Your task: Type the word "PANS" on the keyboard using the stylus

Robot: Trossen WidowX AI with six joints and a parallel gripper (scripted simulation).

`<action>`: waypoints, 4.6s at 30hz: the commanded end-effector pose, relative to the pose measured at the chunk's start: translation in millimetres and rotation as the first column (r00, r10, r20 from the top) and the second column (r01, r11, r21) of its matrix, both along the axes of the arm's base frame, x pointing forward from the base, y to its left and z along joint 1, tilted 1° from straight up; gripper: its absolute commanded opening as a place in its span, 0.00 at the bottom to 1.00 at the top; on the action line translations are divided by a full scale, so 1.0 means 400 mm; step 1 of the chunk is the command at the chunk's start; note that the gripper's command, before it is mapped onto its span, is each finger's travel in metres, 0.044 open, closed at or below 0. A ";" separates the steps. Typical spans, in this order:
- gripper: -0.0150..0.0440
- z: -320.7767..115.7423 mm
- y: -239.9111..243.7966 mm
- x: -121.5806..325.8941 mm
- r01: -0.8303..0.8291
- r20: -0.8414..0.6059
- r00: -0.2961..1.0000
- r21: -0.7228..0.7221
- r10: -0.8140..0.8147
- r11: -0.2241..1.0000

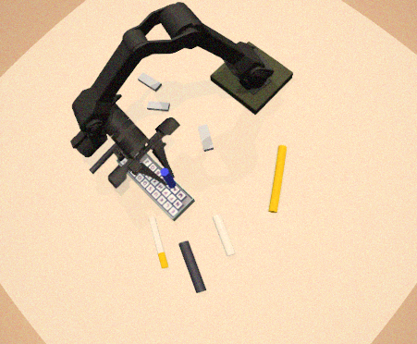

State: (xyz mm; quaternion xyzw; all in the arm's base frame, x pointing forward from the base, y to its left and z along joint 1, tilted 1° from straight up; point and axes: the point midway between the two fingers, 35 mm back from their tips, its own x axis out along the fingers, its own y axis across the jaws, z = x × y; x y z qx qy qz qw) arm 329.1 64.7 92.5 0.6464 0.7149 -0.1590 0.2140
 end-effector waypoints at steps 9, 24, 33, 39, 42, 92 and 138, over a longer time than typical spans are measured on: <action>0.36 0.046 0.000 0.001 0.000 0.017 1.000 -0.003 0.000 1.000; 0.25 0.059 0.076 0.038 0.003 0.005 1.000 0.003 -0.003 1.000; 0.25 0.012 0.078 0.039 0.003 0.004 1.000 0.003 -0.003 1.000; 0.25 0.009 0.078 0.039 0.003 0.004 1.000 0.003 -0.003 1.000; 0.39 0.003 0.079 0.040 0.003 0.004 1.000 0.003 -0.003 1.000; 0.39 -0.041 0.079 0.042 0.003 0.004 1.000 0.003 -0.003 1.000; 0.25 0.094 -0.089 0.064 0.502 -0.002 0.865 0.025 -0.502 0.864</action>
